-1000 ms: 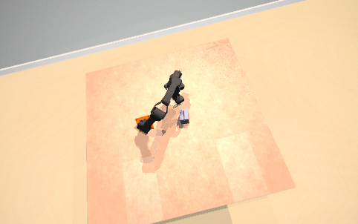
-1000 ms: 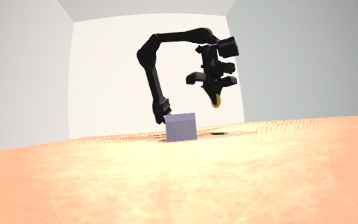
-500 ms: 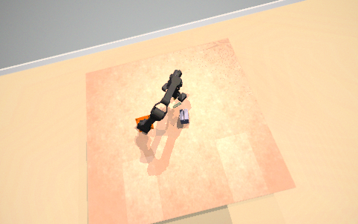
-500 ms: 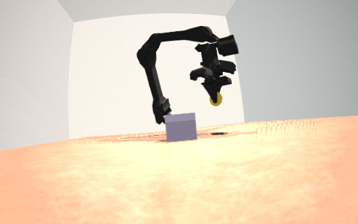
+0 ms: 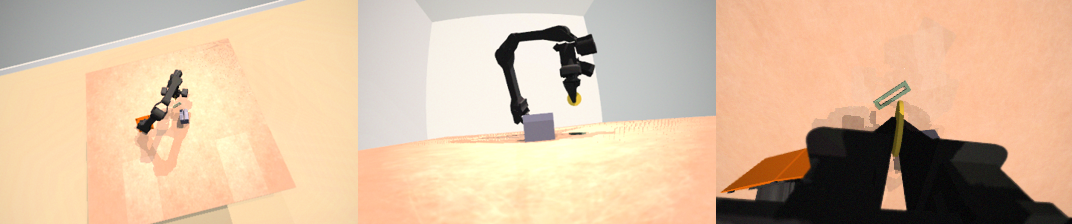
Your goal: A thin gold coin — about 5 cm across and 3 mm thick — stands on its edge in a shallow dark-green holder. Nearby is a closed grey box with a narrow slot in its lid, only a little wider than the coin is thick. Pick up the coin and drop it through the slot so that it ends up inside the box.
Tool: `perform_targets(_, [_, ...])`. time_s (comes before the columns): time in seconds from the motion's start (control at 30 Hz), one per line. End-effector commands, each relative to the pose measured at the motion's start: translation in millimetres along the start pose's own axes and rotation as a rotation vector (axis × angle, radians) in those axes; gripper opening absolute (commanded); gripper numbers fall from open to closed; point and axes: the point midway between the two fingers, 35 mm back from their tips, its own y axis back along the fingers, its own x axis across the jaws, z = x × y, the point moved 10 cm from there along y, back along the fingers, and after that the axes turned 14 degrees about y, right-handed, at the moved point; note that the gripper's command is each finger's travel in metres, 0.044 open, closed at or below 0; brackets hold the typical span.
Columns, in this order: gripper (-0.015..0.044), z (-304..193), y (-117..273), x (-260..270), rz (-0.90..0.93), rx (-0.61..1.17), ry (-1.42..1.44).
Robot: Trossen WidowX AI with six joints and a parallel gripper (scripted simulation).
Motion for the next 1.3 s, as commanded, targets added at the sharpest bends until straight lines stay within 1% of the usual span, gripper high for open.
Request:
perform_targets(0.0, [0.0, 0, 1, -1, 0.0, -0.002, 0.137])
perform_targets(0.1, [0.0, 0, 1, -2, 0.0, -0.002, 0.215])
perform_targets(0.33, [0.0, -1, 1, -3, 0.0, -0.003, 0.221])
perform_targets(1.27, [0.0, -70, 3, -32, -0.001, -0.005, 0.222])
